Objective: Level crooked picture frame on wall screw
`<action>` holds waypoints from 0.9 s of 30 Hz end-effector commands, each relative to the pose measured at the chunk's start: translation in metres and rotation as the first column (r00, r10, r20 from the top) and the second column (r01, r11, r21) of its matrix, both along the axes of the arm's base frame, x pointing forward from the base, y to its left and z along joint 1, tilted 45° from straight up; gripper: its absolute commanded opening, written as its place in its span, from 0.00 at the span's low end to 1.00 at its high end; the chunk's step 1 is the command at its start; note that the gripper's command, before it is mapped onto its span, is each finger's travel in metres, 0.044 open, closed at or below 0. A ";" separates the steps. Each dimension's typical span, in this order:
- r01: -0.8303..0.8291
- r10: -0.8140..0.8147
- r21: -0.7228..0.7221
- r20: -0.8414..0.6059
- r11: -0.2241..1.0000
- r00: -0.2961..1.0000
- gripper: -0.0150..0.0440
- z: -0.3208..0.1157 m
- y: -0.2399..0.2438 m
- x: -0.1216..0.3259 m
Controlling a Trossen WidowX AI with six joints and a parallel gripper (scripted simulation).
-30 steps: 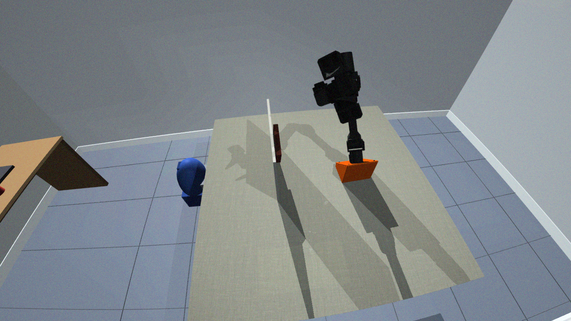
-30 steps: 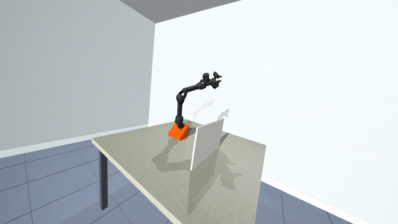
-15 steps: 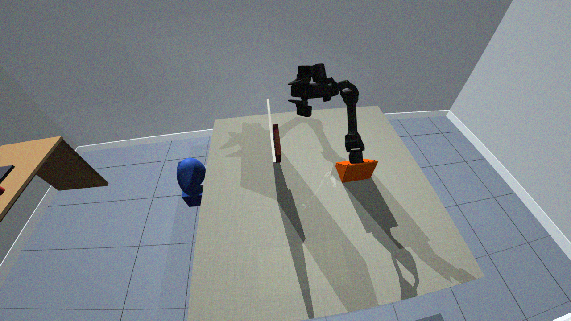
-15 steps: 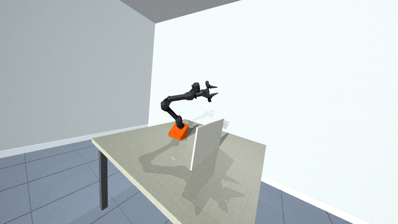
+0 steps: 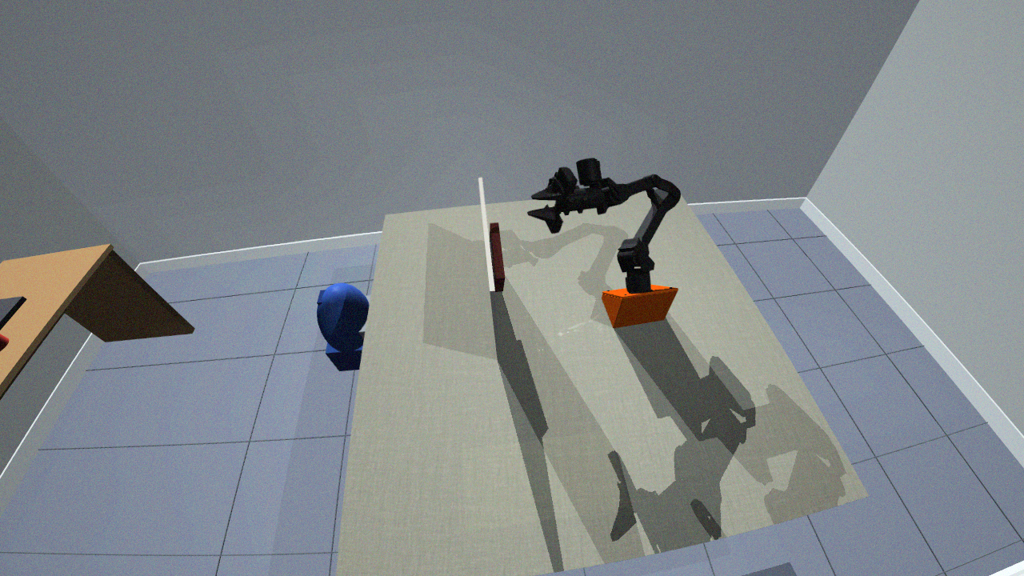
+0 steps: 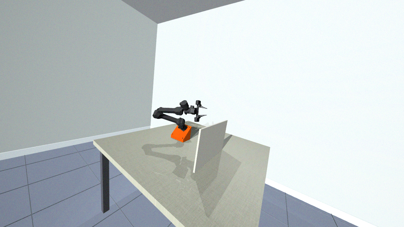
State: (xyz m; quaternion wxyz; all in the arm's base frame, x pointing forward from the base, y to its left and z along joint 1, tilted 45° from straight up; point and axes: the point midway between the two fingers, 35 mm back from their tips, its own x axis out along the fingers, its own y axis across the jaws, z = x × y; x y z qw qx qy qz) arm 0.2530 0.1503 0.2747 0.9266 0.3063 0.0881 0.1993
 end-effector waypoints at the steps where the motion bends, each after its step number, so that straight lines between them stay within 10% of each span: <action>1: 0.085 -0.080 -0.083 0.067 0.993 0.995 0.69 -0.022 -0.034 -0.009; 27: 0.256 -0.222 -0.206 0.176 0.944 0.959 0.69 -0.063 -0.084 -0.022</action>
